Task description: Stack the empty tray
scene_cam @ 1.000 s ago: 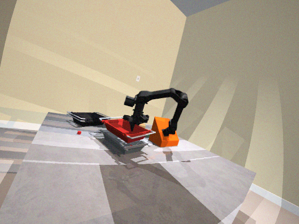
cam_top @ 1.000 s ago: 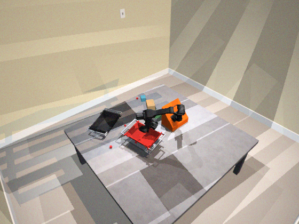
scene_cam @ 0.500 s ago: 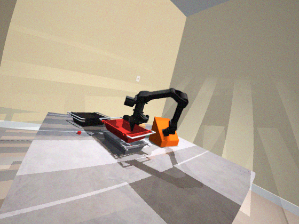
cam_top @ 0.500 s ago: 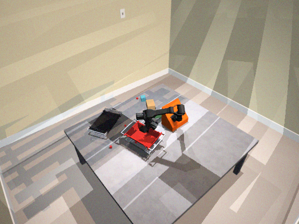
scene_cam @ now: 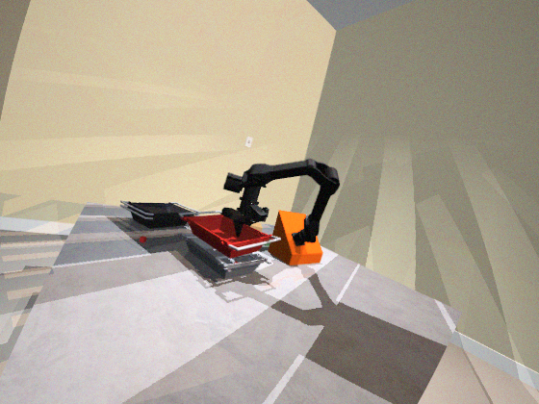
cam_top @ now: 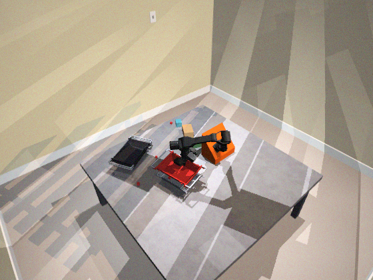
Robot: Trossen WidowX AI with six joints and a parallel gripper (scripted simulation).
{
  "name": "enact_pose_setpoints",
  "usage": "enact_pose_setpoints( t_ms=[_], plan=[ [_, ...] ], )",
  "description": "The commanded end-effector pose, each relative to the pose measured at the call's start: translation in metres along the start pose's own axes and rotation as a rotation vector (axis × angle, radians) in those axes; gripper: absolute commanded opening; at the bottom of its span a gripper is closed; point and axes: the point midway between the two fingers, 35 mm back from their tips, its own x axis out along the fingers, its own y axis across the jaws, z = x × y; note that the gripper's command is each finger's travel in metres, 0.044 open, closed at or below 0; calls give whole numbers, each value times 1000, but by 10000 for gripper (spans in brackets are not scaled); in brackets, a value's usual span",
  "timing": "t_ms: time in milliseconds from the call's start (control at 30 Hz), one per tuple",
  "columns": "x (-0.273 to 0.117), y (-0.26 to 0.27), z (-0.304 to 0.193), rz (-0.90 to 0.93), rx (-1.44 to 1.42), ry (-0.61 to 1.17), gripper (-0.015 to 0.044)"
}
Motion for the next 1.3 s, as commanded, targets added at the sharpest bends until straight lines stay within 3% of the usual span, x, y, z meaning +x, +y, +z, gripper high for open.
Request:
enact_pose_setpoints(
  t_ms=[0,1267],
  plan=[
    [5,2,2,22,-1,-3,0],
    [14,4,3,22,-1,-3,0]
  ],
)
